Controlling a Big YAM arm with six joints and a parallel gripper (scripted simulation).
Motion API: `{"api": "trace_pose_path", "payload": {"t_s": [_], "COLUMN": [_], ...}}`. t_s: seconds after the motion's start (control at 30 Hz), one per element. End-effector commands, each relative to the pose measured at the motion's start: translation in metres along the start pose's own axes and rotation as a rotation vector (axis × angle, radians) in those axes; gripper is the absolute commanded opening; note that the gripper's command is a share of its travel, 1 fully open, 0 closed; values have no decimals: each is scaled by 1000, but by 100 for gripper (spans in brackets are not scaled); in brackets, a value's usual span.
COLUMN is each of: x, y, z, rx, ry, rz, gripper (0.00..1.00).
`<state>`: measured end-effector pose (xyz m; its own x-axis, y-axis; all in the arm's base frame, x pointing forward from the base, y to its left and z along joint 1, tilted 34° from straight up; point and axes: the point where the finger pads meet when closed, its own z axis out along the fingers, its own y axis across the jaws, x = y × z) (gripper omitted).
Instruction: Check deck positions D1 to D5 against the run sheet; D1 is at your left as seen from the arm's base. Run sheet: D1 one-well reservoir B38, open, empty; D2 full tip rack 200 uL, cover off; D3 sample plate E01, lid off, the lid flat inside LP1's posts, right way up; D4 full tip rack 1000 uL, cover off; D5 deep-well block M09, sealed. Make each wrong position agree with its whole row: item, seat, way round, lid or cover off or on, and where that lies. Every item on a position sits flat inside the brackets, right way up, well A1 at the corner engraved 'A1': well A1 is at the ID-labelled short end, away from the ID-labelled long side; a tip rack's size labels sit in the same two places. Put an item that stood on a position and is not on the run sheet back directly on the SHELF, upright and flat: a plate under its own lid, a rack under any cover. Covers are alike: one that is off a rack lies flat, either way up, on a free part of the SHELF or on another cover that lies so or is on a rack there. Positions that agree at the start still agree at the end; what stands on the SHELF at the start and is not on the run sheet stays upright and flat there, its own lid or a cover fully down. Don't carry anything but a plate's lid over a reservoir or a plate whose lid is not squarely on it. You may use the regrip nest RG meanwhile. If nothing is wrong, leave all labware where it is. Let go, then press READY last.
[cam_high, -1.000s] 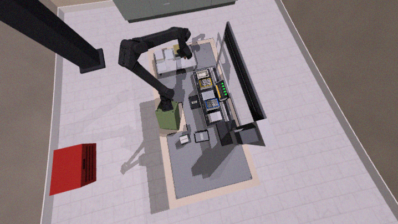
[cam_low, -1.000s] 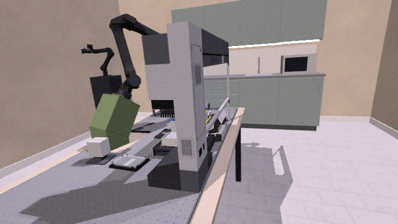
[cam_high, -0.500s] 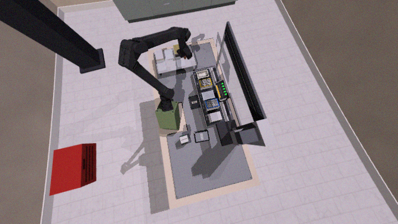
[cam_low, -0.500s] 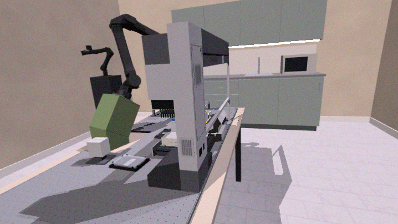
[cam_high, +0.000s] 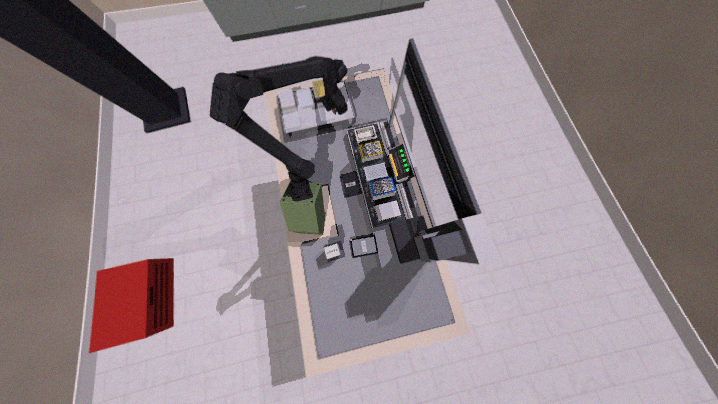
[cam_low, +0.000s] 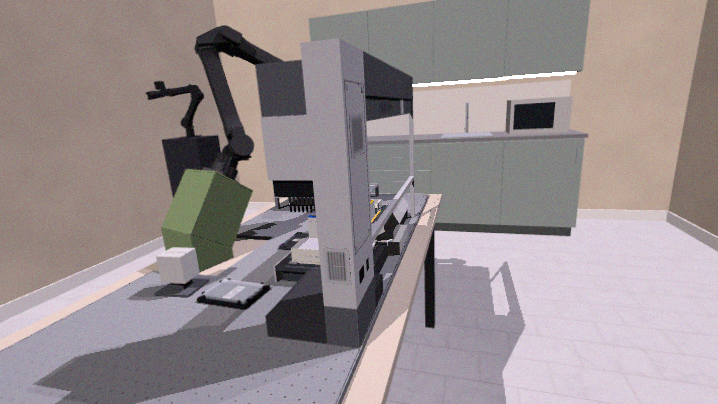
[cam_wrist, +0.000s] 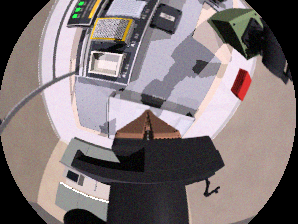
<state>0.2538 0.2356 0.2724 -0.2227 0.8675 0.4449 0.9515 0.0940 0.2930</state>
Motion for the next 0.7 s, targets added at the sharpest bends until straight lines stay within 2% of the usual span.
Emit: {"api": "trace_pose_path", "payload": {"t_s": [0.0,0.33,0.4,0.43,0.47,0.57,0.67], "x": [-9,-59,-59,-59,-68,-81,-95], "y": [5,-16,-16,-12,-19,-24,-29], "z": [-22,-19,-19,-25,-18,-17,-17], "rx": [-74,-55,-55,-69,-54,-53,-53], "ry": [27,20,20,27,20,21,19], "rz": [41,183,183,191,213,260,242], "gripper": [0,0,0,0,0,0,0]}}
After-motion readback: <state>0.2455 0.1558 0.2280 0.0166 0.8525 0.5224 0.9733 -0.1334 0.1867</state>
